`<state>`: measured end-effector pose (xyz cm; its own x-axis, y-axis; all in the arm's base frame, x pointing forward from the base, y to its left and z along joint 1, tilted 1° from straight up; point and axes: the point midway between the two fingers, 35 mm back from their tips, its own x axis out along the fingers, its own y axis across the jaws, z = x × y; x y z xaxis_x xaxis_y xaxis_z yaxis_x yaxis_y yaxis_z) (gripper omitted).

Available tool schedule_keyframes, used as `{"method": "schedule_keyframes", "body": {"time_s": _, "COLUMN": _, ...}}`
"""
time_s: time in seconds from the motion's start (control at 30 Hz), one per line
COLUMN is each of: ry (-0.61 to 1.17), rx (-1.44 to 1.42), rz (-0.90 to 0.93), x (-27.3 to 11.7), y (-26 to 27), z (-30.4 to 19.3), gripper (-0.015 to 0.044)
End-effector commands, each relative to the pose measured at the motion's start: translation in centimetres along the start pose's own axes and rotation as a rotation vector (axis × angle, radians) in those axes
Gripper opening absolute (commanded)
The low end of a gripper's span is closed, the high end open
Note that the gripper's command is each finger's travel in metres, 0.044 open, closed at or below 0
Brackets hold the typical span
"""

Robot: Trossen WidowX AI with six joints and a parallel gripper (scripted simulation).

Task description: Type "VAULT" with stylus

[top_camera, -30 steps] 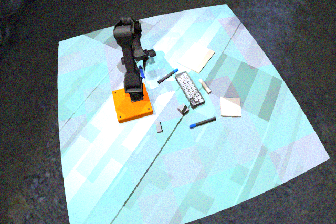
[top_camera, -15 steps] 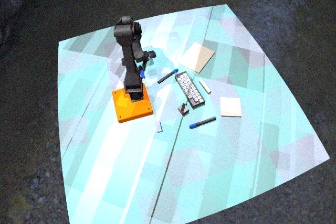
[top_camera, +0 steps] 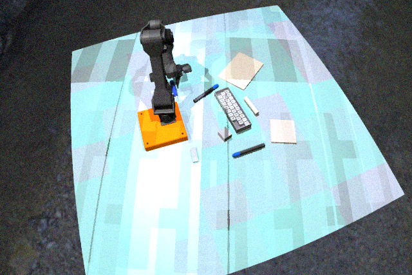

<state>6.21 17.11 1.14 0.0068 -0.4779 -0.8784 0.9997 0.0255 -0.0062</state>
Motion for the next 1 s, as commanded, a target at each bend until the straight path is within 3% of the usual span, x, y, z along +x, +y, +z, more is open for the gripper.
{"method": "schedule_keyframes", "body": {"time_s": 0.0, "ry": -0.007, "rx": 0.004, "rz": 0.0, "x": 0.48, "y": -0.01, "z": -0.09, "gripper": 0.015}}
{"method": "schedule_keyframes", "body": {"time_s": 0.47, "ry": -0.007, "rx": 0.004, "rz": 0.0, "x": 1.04, "y": -0.01, "z": -0.4, "gripper": 0.015}}
{"method": "schedule_keyframes", "body": {"time_s": 0.63, "ry": -0.003, "rx": 0.0, "rz": -0.001, "x": 0.85, "y": -0.01, "z": -0.41, "gripper": 0.0019}}
{"method": "schedule_keyframes", "body": {"time_s": 0.97, "ry": -0.003, "rx": 0.0, "rz": -0.001, "x": 0.74, "y": -0.01, "z": -0.37, "gripper": 0.0}}
